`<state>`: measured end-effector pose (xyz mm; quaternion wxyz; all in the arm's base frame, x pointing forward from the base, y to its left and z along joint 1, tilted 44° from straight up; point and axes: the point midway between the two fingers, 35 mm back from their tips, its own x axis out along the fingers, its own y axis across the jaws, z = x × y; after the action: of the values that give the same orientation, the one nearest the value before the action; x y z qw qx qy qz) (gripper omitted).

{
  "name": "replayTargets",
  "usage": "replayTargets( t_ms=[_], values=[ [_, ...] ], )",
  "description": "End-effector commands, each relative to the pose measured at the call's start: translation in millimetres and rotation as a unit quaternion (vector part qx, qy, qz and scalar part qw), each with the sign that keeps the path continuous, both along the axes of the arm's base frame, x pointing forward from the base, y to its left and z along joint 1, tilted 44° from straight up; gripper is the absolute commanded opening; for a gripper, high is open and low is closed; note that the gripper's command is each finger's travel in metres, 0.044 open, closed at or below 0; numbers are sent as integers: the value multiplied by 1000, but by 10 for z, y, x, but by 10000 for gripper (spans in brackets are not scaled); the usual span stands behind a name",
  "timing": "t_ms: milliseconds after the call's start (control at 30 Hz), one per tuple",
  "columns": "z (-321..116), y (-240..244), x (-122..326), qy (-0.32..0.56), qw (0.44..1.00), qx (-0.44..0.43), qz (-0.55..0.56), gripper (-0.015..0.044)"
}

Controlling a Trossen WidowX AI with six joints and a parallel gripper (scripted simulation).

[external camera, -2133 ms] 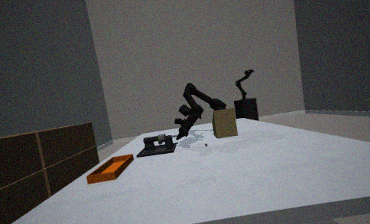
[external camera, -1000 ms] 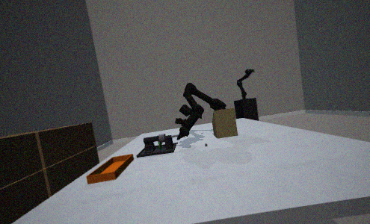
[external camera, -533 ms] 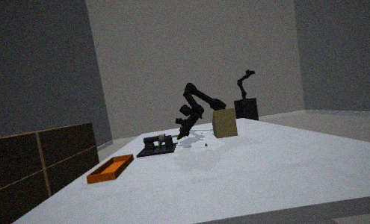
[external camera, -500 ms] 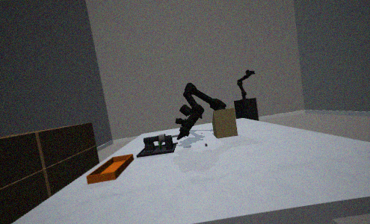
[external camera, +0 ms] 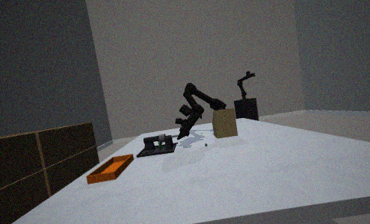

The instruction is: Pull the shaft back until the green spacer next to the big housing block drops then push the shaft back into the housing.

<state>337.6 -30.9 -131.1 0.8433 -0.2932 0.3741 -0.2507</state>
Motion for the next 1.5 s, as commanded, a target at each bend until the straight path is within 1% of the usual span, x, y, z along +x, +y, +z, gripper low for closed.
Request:
replayTargets(
  t_ms=[0,1467],
  values=[
    [3,-2,22,-1,1000,0,-1,0],
    [14,-26,146,-1,1000,0,-1,0]
  ],
)
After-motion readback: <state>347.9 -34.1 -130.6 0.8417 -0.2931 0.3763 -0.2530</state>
